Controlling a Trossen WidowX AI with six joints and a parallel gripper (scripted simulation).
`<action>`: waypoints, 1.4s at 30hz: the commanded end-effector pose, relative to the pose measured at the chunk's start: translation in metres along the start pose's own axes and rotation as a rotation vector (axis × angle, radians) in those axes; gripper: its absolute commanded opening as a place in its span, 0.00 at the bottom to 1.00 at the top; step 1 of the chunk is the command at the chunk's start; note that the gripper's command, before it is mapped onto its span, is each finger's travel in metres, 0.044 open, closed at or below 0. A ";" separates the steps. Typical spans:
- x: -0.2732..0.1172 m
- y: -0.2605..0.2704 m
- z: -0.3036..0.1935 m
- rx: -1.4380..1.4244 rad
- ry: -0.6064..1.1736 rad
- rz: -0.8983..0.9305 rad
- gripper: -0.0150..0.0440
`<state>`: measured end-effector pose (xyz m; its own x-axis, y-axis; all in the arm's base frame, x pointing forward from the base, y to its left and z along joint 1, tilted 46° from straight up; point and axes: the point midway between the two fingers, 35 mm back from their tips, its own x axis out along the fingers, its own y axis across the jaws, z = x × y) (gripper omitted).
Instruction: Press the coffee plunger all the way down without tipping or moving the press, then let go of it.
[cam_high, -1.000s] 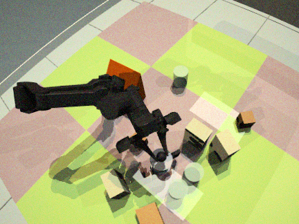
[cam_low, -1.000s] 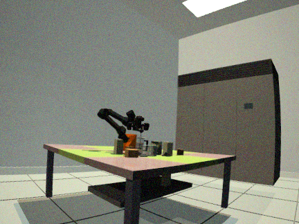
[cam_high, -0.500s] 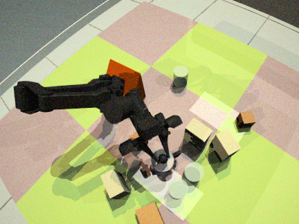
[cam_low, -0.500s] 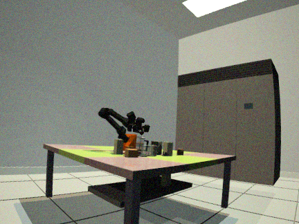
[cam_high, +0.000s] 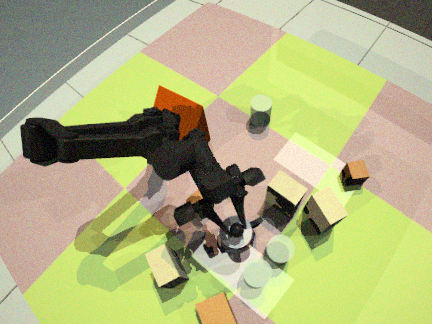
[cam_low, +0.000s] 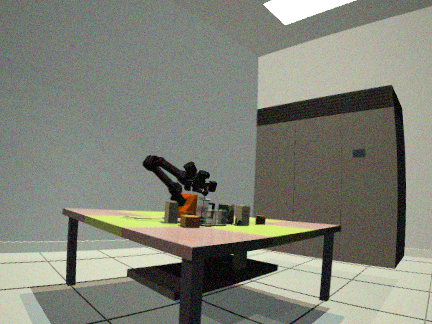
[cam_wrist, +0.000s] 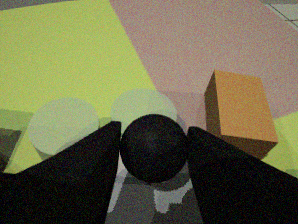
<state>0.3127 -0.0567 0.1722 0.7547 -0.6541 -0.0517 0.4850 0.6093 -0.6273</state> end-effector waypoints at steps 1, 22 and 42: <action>0.002 0.000 -0.003 -0.011 0.015 -0.009 0.45; 0.001 0.001 0.000 -0.002 0.001 -0.002 0.67; -0.053 -0.002 0.053 -0.012 0.019 -0.001 1.00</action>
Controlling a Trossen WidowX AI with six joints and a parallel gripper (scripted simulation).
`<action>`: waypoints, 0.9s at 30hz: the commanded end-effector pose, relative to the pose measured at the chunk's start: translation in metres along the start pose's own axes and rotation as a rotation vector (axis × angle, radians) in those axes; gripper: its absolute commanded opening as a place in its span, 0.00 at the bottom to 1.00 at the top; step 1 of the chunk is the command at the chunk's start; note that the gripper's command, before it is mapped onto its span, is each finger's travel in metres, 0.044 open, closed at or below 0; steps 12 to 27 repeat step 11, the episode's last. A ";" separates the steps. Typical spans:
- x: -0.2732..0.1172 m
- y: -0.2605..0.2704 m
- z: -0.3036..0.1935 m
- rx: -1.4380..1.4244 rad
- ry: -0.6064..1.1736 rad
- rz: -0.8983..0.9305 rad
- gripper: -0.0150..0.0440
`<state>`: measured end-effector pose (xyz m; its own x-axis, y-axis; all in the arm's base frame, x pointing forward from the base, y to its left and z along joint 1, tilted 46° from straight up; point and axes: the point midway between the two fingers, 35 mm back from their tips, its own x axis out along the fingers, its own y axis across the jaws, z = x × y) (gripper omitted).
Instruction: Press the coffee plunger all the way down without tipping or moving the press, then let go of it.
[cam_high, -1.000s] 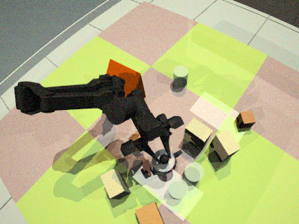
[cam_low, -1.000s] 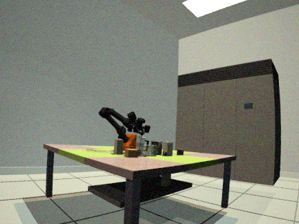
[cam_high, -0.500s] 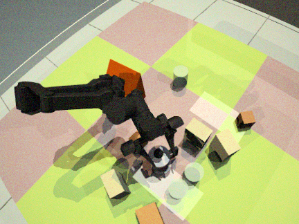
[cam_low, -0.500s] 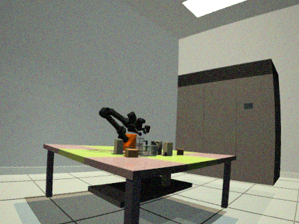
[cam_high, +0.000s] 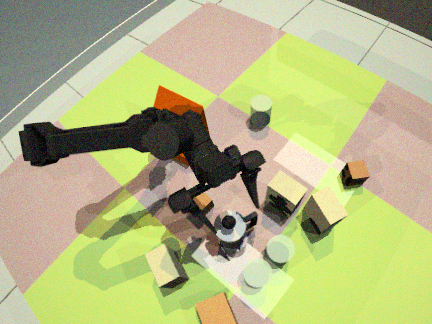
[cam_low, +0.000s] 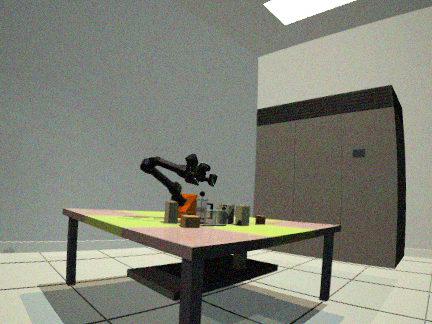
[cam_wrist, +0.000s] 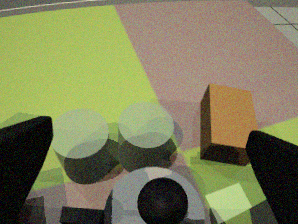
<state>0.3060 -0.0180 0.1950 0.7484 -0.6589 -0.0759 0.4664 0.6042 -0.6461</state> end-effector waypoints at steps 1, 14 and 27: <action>-0.026 -0.010 0.023 0.012 -0.005 -0.012 1.00; -0.027 -0.010 0.023 0.011 -0.006 -0.012 1.00; -0.027 -0.010 0.023 0.011 -0.006 -0.012 1.00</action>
